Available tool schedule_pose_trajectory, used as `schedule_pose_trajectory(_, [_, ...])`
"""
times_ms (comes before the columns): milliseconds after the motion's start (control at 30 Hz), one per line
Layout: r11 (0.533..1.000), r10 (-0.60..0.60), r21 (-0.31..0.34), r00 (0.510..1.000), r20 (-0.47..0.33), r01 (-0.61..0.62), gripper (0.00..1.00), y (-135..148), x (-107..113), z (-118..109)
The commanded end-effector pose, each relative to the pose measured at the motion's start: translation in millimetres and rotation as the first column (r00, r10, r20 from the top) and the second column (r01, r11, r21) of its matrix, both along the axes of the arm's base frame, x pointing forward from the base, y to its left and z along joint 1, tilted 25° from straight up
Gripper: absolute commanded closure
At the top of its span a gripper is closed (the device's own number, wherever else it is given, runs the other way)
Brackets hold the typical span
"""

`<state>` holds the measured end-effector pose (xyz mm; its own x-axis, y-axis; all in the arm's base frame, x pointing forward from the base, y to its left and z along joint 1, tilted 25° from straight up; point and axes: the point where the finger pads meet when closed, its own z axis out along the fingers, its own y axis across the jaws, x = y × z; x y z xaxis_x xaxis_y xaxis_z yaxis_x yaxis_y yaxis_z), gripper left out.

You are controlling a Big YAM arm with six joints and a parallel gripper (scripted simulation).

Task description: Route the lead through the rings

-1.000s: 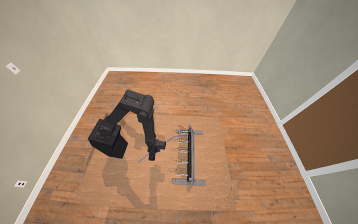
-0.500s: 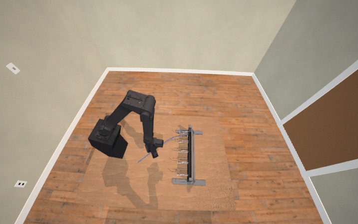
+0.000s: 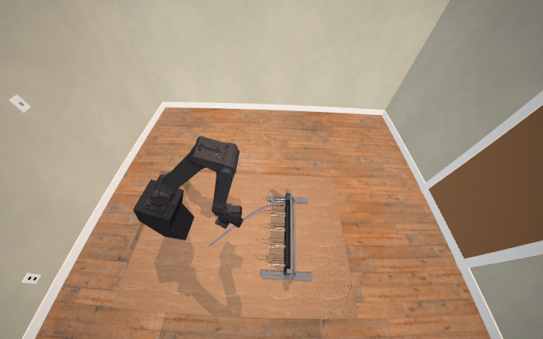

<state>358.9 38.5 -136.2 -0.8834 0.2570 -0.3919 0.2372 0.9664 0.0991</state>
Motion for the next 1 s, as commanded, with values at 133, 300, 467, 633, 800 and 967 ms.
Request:
schedule_pose_trajectory(133, [0.915, 0.37, -0.161, 0.929, -0.033, -0.37, 1.0, 6.1, -20.1, -4.6])
schedule_pose_trajectory(300, [0.784, 0.567, -0.251, 0.819, -0.08, -0.568, 1.0, 0.6, -22.0, -4.8])
schedule_pose_trajectory(467, [0.621, 0.719, -0.32, 0.683, -0.13, -0.715, 1.0, 1.0, -21.2, -3.1])
schedule_pose_trajectory(633, [0.423, 0.837, -0.363, 0.511, -0.196, -0.83, 0.68, 1.0, -21.2, -3.1])
schedule_pose_trajectory(800, [0.421, 0.838, -0.363, 0.51, -0.196, -0.831, 0.68, 1.0, -21.2, -3.1])
schedule_pose_trajectory(967, [0.421, 0.838, -0.363, 0.51, -0.196, -0.831, 0.68, 1.0, -21.2, -3.1])
